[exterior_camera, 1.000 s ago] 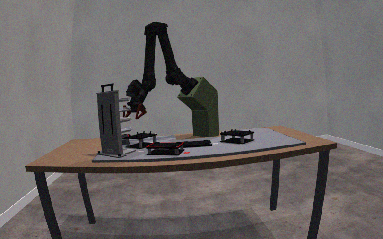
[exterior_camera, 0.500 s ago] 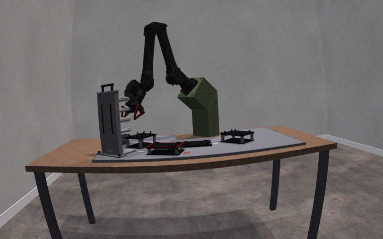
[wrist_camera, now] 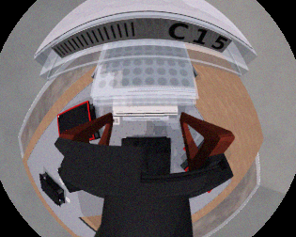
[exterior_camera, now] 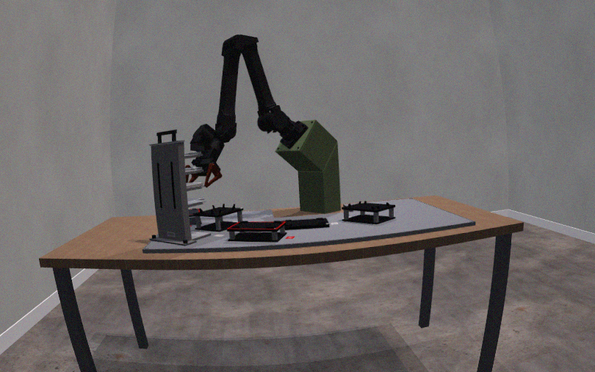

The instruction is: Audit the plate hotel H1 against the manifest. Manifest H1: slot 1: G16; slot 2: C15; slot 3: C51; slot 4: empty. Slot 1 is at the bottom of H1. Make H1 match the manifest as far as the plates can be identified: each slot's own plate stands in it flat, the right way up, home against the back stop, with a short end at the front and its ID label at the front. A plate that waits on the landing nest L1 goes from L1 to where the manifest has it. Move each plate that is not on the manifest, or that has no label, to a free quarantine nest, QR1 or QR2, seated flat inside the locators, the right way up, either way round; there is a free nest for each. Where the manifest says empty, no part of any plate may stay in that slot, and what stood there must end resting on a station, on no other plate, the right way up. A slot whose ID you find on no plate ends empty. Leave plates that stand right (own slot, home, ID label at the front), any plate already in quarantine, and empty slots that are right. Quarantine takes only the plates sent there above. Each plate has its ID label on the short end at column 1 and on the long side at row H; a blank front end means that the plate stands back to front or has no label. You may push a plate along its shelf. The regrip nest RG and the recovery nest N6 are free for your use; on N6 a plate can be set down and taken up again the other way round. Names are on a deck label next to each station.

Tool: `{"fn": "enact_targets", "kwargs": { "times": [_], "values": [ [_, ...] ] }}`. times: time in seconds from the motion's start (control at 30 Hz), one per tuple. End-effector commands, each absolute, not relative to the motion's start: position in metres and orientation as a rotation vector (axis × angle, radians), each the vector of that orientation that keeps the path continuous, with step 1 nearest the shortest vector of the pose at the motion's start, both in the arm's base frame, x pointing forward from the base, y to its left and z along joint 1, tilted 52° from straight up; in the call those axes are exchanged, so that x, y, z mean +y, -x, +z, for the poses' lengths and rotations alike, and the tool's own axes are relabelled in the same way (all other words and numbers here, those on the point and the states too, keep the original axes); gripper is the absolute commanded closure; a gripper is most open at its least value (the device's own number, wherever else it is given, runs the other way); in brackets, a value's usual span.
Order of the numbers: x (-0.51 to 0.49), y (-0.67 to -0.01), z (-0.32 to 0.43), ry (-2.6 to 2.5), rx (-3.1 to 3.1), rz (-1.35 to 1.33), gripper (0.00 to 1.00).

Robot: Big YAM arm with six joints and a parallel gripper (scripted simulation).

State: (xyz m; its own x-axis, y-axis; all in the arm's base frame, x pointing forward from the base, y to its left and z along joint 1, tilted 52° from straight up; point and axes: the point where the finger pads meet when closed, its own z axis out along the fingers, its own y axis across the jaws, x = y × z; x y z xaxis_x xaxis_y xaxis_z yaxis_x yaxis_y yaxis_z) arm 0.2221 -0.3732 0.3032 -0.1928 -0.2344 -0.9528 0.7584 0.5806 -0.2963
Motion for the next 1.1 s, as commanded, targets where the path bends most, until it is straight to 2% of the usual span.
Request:
{"fn": "enact_targets", "kwargs": {
  "times": [0.0, 0.4, 0.43, 1.07],
  "values": [
    [-0.3764, -0.2341, 0.3185, -0.431, 1.506, -0.96, 0.0],
    [-0.3761, -0.2316, 0.3271, -0.436, 1.484, -0.967, 0.0],
    [-0.3761, -0.2316, 0.3271, -0.436, 1.484, -0.967, 0.14],
    [-0.3761, -0.2316, 0.3271, -0.436, 1.484, -0.967, 0.14]
  ]
}}
